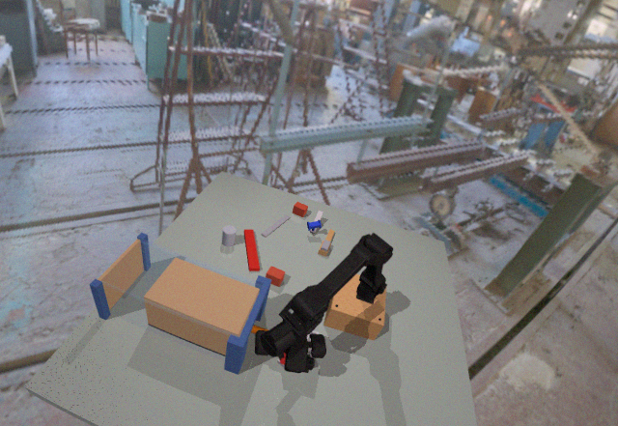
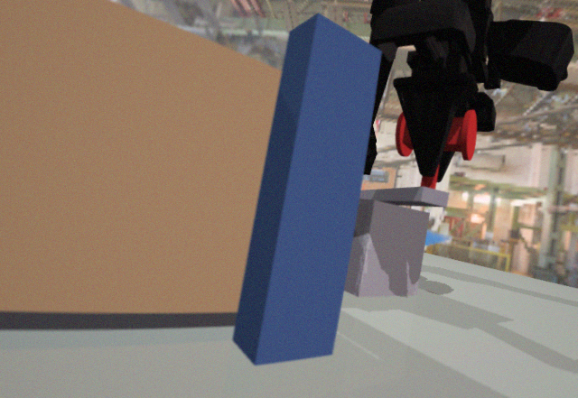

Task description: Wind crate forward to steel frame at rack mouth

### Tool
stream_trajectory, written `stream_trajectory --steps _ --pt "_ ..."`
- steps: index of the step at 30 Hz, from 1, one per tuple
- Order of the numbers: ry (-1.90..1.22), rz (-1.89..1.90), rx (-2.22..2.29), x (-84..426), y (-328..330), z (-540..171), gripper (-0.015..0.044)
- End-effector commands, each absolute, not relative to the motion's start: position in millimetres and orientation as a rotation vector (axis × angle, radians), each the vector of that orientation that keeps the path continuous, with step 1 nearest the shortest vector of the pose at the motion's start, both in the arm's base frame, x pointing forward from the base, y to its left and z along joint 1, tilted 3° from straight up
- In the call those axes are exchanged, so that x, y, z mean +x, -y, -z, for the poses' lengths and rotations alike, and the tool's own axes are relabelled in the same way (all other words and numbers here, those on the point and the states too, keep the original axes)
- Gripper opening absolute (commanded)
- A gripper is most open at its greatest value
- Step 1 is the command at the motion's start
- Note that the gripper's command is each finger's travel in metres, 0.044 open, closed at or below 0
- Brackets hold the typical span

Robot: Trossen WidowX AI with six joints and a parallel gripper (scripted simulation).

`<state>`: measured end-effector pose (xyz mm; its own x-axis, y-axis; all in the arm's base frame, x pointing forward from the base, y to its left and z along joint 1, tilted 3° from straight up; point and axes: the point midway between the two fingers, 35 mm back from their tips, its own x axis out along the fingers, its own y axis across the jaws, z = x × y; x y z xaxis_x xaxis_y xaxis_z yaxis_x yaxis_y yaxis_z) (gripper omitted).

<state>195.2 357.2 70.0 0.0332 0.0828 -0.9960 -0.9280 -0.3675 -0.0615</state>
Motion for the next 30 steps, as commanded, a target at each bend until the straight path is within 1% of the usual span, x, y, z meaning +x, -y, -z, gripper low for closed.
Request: stream_trajectory --steps 1,30 --pt "-0.914 -1.539 -1.439 167 -361 -72 0.0" --pt "-0.917 -1.543 -1.437 121 -351 -71 0.0"
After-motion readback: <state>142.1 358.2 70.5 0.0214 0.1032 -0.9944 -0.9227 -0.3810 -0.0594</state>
